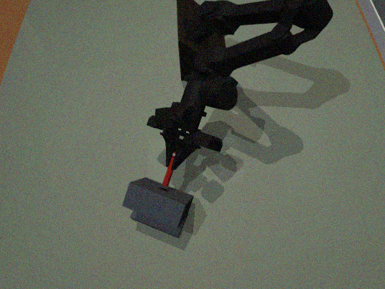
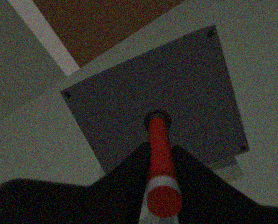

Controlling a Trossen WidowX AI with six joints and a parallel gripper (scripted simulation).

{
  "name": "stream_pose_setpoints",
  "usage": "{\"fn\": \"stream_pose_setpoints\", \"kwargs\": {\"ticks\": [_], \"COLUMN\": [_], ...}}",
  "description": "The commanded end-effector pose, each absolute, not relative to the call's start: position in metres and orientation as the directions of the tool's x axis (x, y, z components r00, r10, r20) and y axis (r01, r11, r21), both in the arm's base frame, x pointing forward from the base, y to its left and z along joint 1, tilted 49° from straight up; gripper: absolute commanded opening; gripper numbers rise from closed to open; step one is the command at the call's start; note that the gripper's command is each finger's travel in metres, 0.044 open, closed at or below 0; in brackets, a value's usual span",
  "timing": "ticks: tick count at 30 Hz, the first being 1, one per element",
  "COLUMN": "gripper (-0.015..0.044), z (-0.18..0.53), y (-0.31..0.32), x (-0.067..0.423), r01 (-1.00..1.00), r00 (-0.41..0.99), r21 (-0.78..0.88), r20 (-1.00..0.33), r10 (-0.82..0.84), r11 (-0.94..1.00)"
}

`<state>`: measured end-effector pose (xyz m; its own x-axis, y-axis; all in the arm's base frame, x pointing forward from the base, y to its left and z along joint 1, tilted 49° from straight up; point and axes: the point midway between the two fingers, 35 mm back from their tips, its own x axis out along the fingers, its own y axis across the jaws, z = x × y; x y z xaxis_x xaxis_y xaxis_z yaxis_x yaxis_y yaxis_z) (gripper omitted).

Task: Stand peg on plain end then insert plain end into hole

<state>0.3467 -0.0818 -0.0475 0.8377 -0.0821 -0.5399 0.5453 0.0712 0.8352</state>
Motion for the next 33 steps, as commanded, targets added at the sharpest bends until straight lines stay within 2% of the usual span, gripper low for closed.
{"fn": "stream_pose_setpoints", "kwargs": {"ticks": [1,33], "gripper": [0.0,0.0], "z": [-0.047,-0.057], "y": [-0.082,-0.082], "x": [0.346,0.36], "r01": [0.545,0.545], "r00": [0.838,0.838], "r21": [0.835,0.835], "r20": [-0.54,-0.539], "r10": [-0.082,-0.082], "r11": [0.072,0.072]}}
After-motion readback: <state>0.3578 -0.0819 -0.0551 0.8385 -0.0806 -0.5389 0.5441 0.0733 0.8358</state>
